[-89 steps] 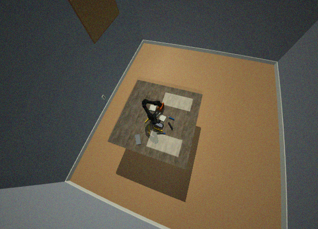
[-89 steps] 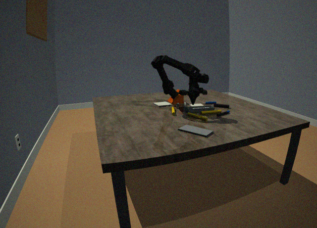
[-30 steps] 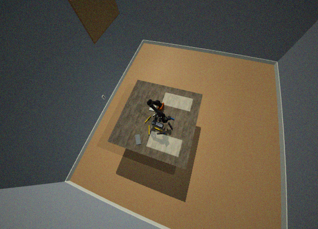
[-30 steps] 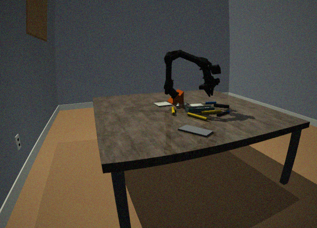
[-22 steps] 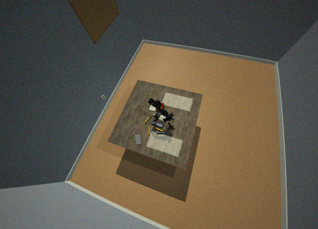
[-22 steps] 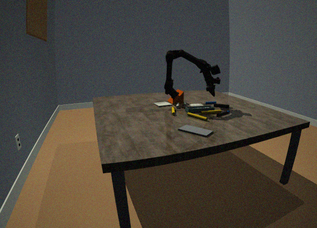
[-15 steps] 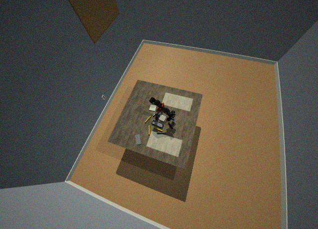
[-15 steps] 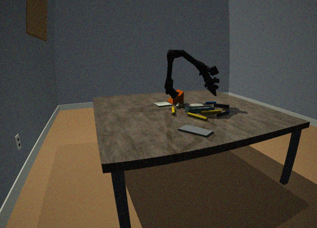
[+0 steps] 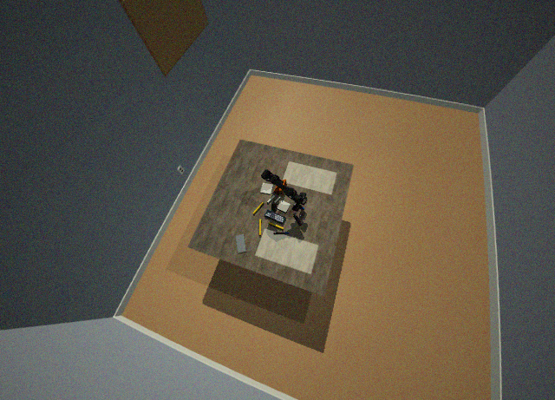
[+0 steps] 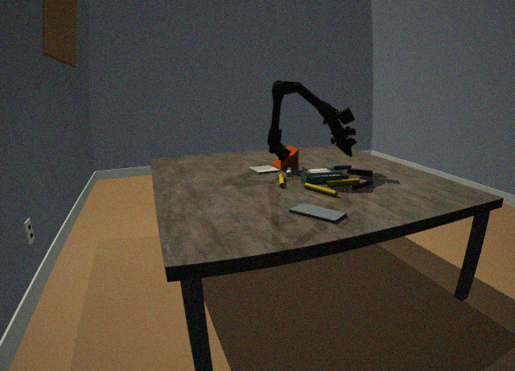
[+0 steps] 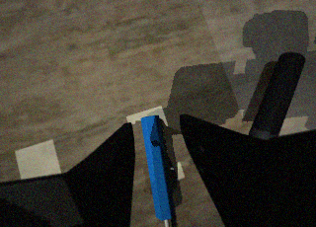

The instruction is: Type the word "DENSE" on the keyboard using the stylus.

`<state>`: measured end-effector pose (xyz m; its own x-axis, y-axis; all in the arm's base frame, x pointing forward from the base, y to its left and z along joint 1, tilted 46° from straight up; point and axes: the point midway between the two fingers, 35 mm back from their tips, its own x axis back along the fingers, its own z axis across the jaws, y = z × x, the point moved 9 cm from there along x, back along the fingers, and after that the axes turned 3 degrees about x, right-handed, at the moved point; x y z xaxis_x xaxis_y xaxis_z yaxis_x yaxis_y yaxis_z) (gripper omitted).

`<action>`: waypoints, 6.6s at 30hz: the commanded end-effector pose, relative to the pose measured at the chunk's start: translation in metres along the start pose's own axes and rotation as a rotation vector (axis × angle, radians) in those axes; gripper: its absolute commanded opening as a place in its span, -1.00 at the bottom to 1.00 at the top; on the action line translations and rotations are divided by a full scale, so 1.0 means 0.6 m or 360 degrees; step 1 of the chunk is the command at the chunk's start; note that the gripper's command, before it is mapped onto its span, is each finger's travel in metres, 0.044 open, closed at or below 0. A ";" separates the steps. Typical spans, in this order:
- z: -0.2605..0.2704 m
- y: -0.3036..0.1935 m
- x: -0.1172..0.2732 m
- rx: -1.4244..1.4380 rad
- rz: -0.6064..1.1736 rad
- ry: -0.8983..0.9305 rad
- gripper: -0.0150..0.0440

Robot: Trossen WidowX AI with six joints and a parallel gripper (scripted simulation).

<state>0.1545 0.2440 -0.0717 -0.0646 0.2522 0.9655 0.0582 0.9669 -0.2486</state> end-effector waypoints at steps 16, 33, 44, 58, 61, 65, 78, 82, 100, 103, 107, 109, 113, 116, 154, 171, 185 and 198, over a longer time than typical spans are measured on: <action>0.003 -0.011 -0.019 0.0008 0.0001 0.0012 0.02; 0.003 -0.019 -0.035 0.0008 0.0001 0.0012 0.02; 0.003 -0.025 -0.044 0.0008 0.0001 0.0011 0.02; 0.003 -0.032 -0.057 0.0007 0.0002 0.0011 0.02; 0.003 -0.033 -0.059 0.0007 0.0002 0.0011 0.02; 0.004 -0.035 -0.062 0.0007 0.0002 0.0011 0.02; 0.004 -0.043 -0.074 0.0007 0.0002 0.0011 0.02; 0.004 -0.044 -0.078 0.0007 0.0002 0.0011 0.02; 0.005 -0.047 -0.083 0.0003 -0.0004 0.0019 -0.43; 0.005 -0.047 -0.083 0.0003 -0.0004 0.0019 -0.49; 0.003 -0.037 -0.067 0.0003 -0.0005 0.0019 -0.49; 0.002 -0.027 -0.051 0.0003 -0.0006 0.0020 -0.49; 0.002 -0.006 -0.013 0.0003 -0.0007 0.0021 -0.49; 0.002 -0.005 -0.011 0.0003 -0.0007 0.0021 -0.49; 0.009 -0.002 -0.021 -0.1541 0.0293 -0.0751 -0.49; 0.013 0.004 -0.015 -0.2151 0.0073 -0.1227 -0.49; 0.013 -0.003 -0.030 -0.2157 0.0069 -0.1231 -0.49; 0.013 -0.020 -0.060 -0.2157 0.0069 -0.1232 -0.49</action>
<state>0.1480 0.2291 -0.0996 -0.4899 0.6447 0.5868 0.8686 0.3029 0.3922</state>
